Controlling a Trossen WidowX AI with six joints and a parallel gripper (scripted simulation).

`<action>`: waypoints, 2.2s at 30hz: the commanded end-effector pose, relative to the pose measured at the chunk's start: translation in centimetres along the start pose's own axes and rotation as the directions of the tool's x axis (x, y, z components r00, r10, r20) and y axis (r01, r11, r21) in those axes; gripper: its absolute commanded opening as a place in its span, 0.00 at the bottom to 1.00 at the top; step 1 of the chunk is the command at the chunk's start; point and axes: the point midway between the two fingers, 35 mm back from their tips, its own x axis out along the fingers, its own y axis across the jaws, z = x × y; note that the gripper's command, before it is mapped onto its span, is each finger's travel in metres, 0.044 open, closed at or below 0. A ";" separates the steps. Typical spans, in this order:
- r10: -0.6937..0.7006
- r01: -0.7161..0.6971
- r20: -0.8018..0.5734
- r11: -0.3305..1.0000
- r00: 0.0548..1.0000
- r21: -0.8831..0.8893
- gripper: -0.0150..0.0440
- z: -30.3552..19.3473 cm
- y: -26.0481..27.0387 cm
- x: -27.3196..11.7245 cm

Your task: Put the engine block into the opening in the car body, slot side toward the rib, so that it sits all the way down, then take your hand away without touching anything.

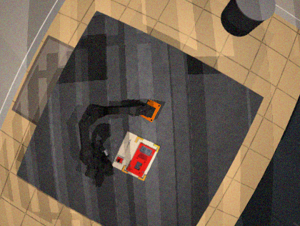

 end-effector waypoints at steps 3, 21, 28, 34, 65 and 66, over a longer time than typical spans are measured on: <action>-0.002 0.002 0.003 1.000 1.000 -0.007 1.00 0.0 0.0 0.9; -0.004 0.004 0.004 1.000 1.000 -0.007 0.78 -0.1 -0.1 2.7; -0.004 0.004 0.004 1.000 1.000 -0.007 0.50 -0.1 -0.1 2.7; -0.004 0.004 0.004 1.000 1.000 -0.007 0.43 -0.1 -0.1 2.7; 0.014 -0.014 0.011 1.000 1.000 -0.015 0.25 0.2 0.5 -6.3; 0.014 -0.014 0.011 1.000 1.000 -0.015 0.25 0.2 0.5 -6.7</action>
